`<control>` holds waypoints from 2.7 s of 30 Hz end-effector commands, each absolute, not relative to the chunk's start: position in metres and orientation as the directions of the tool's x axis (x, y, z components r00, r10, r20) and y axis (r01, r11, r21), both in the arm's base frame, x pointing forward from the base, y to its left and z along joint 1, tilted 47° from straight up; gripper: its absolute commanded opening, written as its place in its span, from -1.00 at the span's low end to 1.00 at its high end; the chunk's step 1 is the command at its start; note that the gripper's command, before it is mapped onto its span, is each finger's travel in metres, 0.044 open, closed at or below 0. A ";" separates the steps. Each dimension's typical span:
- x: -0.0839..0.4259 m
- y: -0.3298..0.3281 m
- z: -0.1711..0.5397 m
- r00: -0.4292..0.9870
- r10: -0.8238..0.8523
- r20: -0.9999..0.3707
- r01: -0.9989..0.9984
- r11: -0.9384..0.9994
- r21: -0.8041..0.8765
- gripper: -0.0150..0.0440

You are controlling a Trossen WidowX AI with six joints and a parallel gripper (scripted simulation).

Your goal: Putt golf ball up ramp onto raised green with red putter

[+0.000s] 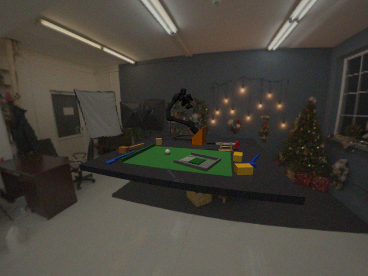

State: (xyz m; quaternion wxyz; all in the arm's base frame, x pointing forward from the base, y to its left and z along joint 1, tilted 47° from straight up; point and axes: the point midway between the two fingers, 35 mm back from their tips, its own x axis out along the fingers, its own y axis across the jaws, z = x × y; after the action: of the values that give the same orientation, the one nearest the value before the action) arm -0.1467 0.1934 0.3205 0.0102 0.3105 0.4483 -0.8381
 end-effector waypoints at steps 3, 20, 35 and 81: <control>-0.088 0.266 0.262 -0.626 0.377 -0.683 0.122 -0.818 -0.563 1.00; 0.066 0.311 0.136 -0.269 0.297 -0.916 -0.458 -0.876 -0.149 1.00; 0.229 0.210 -0.024 -0.091 -0.160 -0.983 -0.923 -0.358 0.143 1.00; 0.245 0.033 -0.155 -0.201 -0.487 -0.850 -0.979 0.092 0.179 1.00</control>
State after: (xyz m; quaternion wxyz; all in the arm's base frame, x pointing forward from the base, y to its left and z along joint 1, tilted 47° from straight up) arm 0.2470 0.0368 -0.1506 -0.3181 0.5467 -0.6685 -0.3912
